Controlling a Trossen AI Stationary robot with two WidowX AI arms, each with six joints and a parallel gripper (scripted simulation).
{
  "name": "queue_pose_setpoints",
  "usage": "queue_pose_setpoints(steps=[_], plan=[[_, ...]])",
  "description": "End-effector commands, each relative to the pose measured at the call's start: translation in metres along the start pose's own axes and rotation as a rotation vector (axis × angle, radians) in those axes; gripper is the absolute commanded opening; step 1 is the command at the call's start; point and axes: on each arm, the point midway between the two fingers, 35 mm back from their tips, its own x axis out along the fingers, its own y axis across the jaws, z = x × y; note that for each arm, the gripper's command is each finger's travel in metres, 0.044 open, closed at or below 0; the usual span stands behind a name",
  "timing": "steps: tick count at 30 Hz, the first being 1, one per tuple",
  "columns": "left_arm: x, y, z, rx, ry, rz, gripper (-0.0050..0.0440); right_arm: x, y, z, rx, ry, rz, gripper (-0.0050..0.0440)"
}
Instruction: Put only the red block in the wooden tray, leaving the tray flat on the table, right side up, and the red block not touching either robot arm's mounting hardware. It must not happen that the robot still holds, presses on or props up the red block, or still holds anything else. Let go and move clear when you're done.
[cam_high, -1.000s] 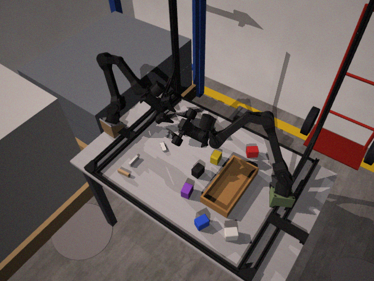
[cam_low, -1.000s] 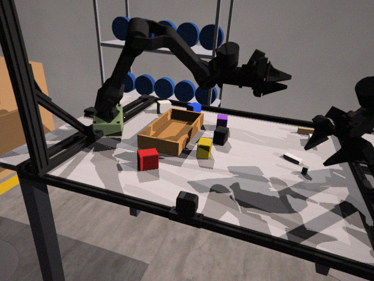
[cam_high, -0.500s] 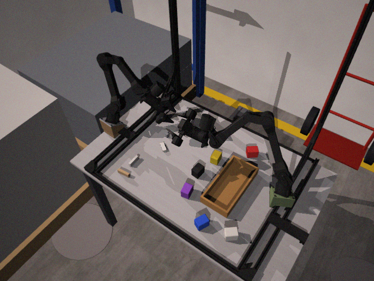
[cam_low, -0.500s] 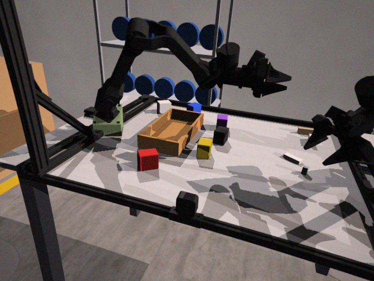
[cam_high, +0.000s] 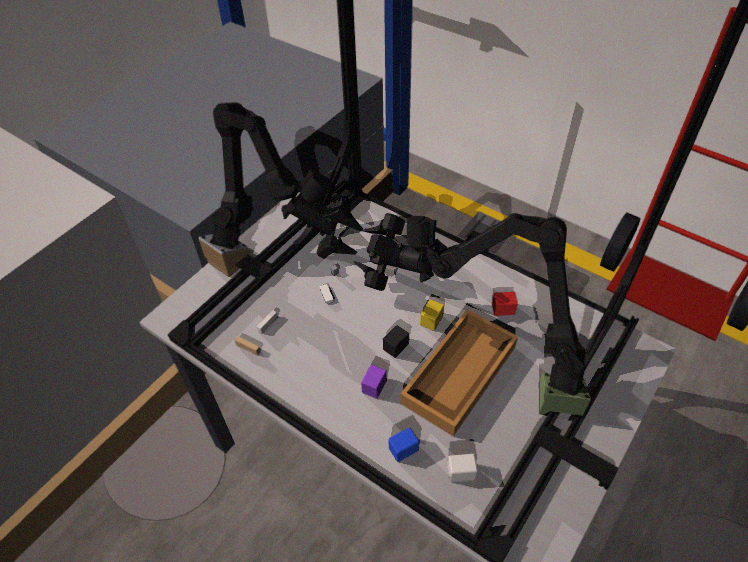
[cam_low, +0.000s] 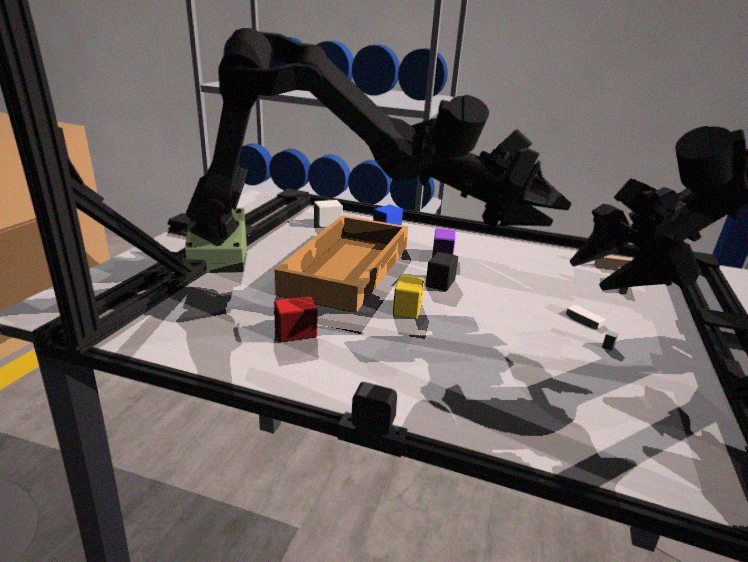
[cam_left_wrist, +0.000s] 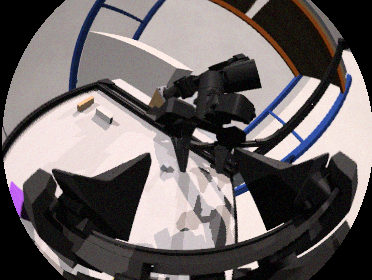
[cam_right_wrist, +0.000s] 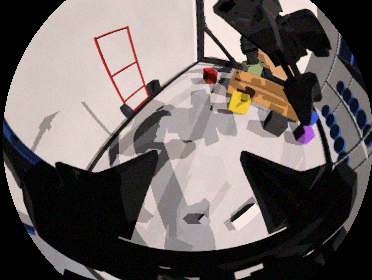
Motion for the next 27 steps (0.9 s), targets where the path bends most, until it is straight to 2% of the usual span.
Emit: queue_pose_setpoints(steps=[1,10,12,13,14,27], plan=[[-0.009,-0.017,-0.031,-0.012,0.097,0.048,0.04,0.005,-0.026,0.017,0.031,-0.059,0.004,0.04],[-0.038,-0.028,-0.094,-0.046,0.293,0.183,0.04,-0.003,-0.079,0.043,0.054,-0.166,-0.005,0.04],[-0.038,-0.028,-0.094,-0.046,0.293,0.183,0.04,-0.003,-0.079,0.043,0.054,-0.166,-0.005,0.04],[-0.045,-0.022,-0.104,-0.058,0.332,0.231,0.04,-0.005,-0.085,0.045,0.055,-0.178,-0.006,0.04],[-0.052,-0.03,-0.115,-0.054,0.362,0.233,0.04,-0.009,-0.098,0.049,0.057,-0.201,-0.009,0.04],[-0.135,-0.034,-0.191,-0.061,0.651,0.456,0.04,-0.049,-0.179,0.057,0.045,-0.328,-0.036,0.04]])
